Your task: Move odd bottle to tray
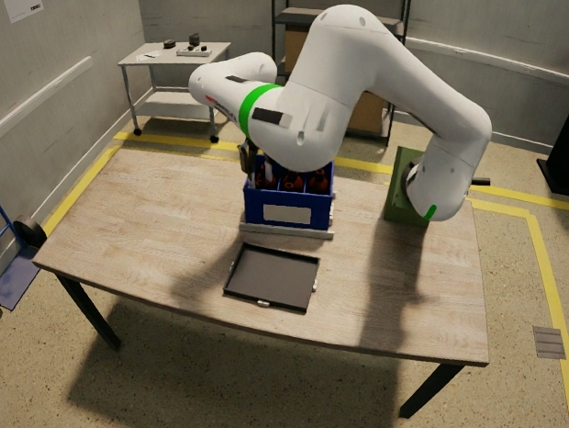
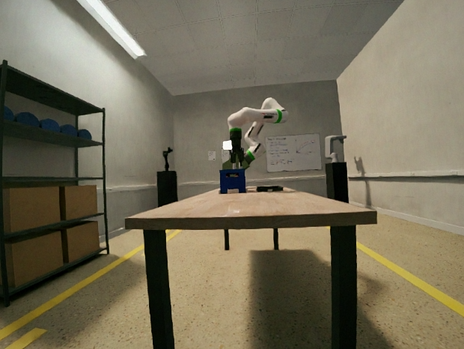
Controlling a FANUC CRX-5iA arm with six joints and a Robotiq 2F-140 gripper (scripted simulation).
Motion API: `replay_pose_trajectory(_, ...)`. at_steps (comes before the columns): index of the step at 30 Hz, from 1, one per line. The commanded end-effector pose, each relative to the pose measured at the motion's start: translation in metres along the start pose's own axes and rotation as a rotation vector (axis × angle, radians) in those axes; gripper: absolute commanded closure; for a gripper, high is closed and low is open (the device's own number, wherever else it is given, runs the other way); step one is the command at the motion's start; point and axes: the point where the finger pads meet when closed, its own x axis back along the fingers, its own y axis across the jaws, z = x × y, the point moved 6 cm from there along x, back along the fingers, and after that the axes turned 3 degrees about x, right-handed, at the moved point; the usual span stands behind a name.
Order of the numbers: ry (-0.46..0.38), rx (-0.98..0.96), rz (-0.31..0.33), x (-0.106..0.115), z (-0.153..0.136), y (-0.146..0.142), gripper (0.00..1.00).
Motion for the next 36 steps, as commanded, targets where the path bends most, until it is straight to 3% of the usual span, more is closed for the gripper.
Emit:
replay_pose_trajectory(1, 0.002, 0.0, 0.0, -0.001, 0.0, 0.0, 0.56)
replay_pose_trajectory(15, 0.002, 0.0, 0.0, -0.014, 0.0, 0.0, 0.56)
replay_pose_trajectory(36, 0.002, 0.0, 0.0, -0.016, 0.0, 0.0, 0.56)
